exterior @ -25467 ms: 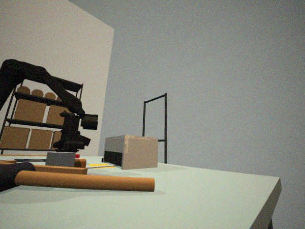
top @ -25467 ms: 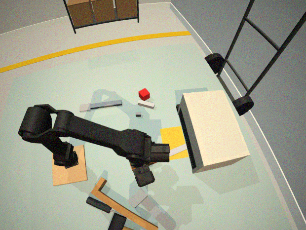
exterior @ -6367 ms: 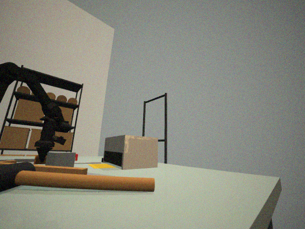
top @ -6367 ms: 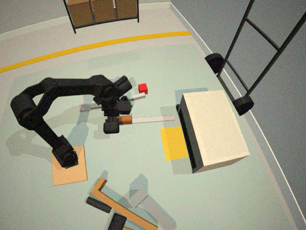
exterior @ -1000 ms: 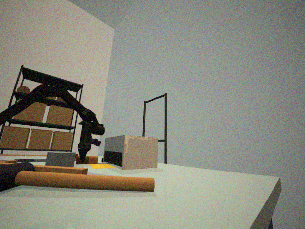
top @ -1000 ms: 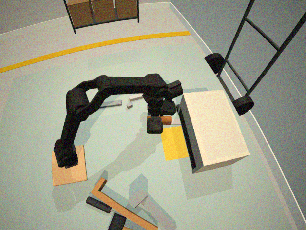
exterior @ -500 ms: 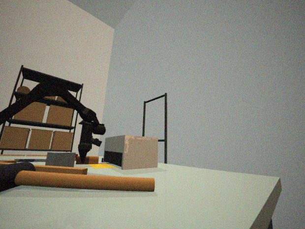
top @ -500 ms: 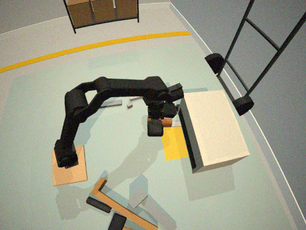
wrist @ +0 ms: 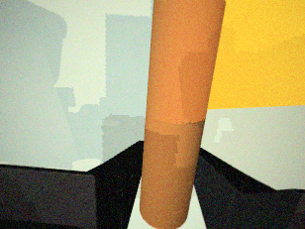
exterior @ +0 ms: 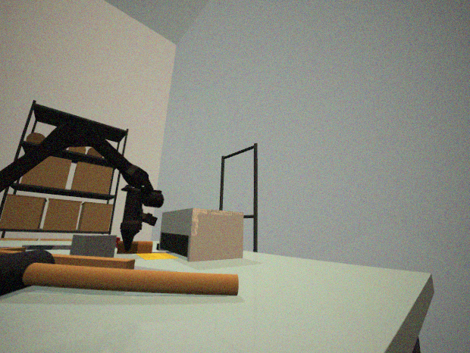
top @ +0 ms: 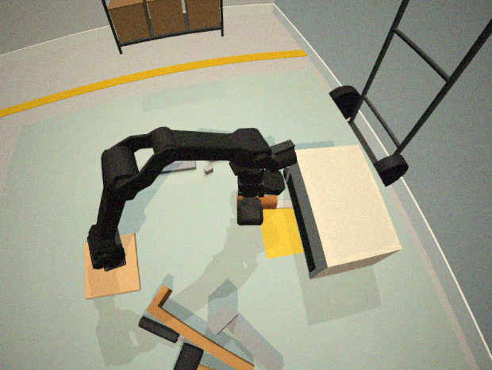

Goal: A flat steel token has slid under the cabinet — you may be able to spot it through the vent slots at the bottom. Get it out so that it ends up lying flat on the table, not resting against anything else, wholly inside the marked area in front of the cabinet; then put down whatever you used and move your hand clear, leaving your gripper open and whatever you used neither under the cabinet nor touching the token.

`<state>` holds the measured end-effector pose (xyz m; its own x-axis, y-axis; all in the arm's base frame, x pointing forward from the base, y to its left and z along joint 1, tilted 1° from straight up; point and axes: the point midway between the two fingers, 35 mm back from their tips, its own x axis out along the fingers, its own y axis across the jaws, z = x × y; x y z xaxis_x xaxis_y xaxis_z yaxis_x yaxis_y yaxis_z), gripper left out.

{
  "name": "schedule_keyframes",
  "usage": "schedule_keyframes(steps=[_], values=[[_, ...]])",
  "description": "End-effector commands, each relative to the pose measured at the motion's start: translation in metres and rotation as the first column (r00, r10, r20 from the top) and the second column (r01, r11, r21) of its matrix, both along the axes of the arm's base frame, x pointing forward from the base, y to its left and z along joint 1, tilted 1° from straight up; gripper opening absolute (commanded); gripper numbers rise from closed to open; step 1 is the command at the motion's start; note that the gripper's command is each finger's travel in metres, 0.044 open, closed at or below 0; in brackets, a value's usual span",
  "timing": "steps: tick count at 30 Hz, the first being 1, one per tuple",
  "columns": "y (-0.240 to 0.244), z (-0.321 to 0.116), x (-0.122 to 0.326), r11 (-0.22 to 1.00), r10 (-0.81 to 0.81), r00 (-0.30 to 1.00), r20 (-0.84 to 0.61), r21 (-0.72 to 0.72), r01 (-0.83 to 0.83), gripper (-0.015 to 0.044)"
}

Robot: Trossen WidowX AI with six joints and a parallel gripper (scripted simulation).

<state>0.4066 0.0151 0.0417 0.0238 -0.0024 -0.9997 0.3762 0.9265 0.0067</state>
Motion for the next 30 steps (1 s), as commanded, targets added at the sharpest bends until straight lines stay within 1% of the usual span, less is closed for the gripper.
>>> schedule_keyframes(steps=[1, 30], values=[[-0.009, -0.001, -0.002, 1.000, -0.003, 1.000, 0.001, -0.014, 0.003, 0.0000], [-0.035, -0.001, -0.012, 1.000, -0.003, 1.000, 0.000, -0.016, 0.003, 0.0000]])
